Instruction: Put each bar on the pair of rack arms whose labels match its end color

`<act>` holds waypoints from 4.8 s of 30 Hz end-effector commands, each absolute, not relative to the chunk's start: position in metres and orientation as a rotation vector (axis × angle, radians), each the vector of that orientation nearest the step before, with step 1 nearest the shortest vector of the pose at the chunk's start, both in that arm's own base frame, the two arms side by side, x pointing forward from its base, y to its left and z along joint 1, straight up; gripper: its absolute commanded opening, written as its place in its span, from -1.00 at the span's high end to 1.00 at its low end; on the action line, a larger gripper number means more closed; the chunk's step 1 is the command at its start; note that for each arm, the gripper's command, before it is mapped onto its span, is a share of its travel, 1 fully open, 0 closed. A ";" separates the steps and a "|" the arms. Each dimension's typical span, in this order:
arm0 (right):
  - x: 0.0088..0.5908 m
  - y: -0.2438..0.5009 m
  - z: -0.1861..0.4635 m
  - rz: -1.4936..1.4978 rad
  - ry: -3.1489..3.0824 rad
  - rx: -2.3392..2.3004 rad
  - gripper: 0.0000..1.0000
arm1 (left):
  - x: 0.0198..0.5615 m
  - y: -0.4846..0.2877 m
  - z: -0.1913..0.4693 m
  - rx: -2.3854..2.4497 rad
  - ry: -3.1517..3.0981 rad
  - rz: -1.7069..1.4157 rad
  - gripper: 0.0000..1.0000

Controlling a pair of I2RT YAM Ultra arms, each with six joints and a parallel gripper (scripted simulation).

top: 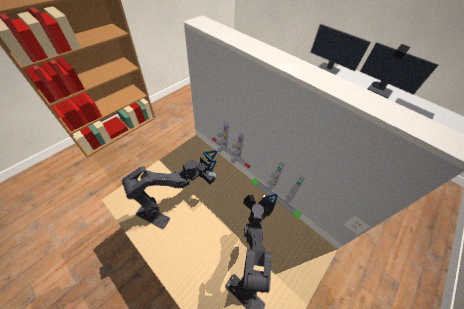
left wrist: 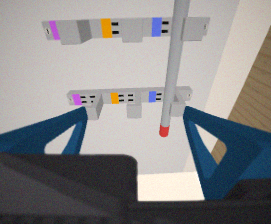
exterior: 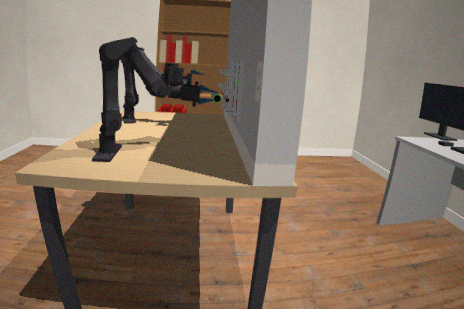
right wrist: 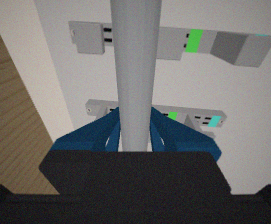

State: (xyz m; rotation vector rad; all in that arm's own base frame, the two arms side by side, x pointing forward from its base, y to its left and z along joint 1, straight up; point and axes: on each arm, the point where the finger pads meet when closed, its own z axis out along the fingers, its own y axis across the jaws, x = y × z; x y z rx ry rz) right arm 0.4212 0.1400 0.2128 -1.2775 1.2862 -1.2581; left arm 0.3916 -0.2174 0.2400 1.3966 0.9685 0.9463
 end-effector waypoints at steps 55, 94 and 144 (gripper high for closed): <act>0.423 0.142 0.296 -1.254 1.254 -1.180 1.00 | 0.392 -0.220 0.255 1.352 0.953 0.953 -1.00; 0.439 0.140 0.311 -1.254 1.254 -1.180 1.00 | 0.392 -0.220 0.255 1.352 0.953 0.953 -1.00; 0.481 0.137 0.305 -1.254 1.254 -1.180 1.00 | 0.392 -0.220 0.255 1.352 0.953 0.953 -1.00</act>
